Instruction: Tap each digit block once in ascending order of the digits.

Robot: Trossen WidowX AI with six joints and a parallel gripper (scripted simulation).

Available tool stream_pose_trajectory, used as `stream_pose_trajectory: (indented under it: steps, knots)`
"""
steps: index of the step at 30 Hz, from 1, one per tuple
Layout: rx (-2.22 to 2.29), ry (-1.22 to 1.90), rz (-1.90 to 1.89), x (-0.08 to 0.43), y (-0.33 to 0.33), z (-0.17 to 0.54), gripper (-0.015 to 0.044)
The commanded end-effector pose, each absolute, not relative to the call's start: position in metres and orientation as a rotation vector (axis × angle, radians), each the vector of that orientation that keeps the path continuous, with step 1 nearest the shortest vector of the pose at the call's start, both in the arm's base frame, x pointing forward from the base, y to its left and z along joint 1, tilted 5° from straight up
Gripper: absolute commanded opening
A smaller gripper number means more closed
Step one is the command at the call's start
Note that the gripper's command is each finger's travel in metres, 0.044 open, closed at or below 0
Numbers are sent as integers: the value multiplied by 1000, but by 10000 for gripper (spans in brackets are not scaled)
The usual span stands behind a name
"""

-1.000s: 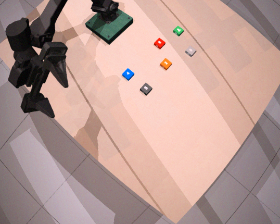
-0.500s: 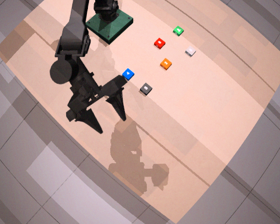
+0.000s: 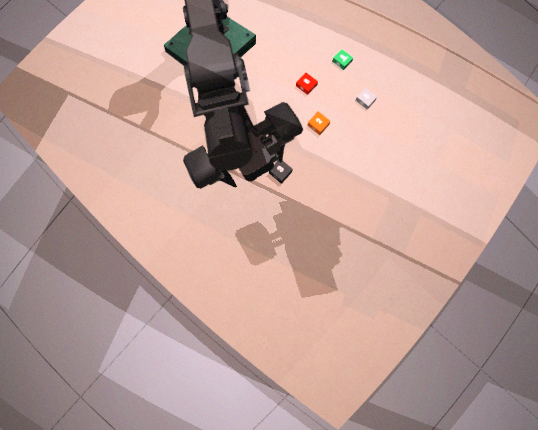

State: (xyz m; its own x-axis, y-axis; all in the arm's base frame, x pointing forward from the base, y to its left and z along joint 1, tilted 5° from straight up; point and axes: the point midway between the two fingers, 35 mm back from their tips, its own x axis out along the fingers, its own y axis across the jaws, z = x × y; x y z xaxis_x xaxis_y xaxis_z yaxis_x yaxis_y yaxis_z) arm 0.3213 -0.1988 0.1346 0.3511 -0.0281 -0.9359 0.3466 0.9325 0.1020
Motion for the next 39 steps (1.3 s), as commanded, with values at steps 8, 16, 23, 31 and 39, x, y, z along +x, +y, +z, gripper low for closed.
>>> stream_pose_trajectory:
  steps: [8, 16, 23, 31, 39]
  knots:
    - [-10, 1631, 1, 251, -141, 109, 400]
    - [-10, 1631, 1, 251, -141, 109, 400]
    - [-10, 1631, 1, 251, -141, 109, 400]
    - [-10, 1631, 1, 251, -141, 109, 400]
    - [-4, 1625, 8, 304, -57, 107, 400]
